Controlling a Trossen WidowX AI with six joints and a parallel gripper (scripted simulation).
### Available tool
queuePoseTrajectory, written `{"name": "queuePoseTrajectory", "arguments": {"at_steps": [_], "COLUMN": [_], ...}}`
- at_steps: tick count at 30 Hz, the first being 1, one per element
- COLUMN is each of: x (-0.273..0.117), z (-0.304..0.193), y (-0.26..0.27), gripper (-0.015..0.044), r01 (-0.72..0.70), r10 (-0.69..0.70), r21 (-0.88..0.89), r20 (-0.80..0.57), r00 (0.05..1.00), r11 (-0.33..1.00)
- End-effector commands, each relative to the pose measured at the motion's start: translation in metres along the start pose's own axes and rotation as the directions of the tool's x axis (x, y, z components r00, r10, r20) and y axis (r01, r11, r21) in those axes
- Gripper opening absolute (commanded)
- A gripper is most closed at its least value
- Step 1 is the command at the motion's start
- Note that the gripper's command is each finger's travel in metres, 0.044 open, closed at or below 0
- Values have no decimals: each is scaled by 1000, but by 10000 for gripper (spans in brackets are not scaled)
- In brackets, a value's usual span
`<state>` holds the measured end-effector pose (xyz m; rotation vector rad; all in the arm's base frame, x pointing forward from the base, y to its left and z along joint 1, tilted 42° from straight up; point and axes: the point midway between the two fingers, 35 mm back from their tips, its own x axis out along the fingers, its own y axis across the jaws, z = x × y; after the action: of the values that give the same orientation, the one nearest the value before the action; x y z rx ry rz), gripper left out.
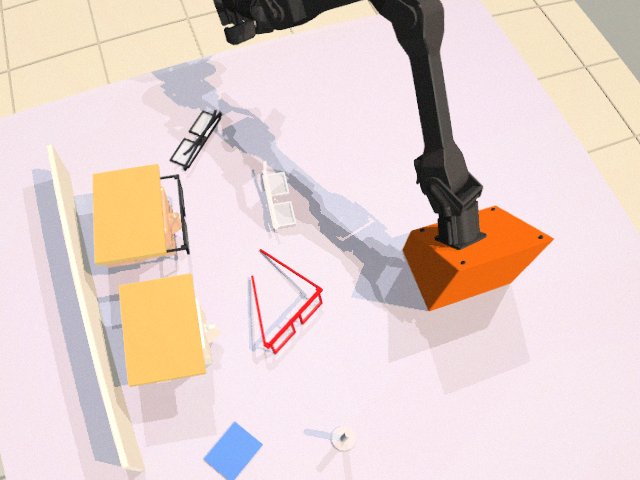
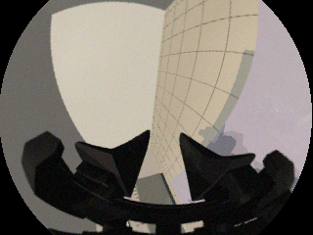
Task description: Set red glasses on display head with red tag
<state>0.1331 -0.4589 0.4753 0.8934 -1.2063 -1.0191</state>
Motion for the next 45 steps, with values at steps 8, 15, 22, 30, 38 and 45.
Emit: {"name": "queuePoseTrajectory", "arguments": {"at_steps": [8,15,22,30,38,45], "x": [-23,-54,-99,-171,-268,-355], "z": [-73,-118,-161,-206,-238,-245], "y": [-75,-124,-171,-222,-266,-296], "gripper": [200,200,200,200,200,200], "r01": [200,249,199,-9,-378,-720], "r10": [-249,-413,-568,-731,-862,-926], "r21": [-305,-536,-755,-932,-924,-675], "r20": [-134,-210,-266,-291,-241,-151], "r00": [959,886,779,618,445,346], "r11": [931,807,626,363,62,-159]}}
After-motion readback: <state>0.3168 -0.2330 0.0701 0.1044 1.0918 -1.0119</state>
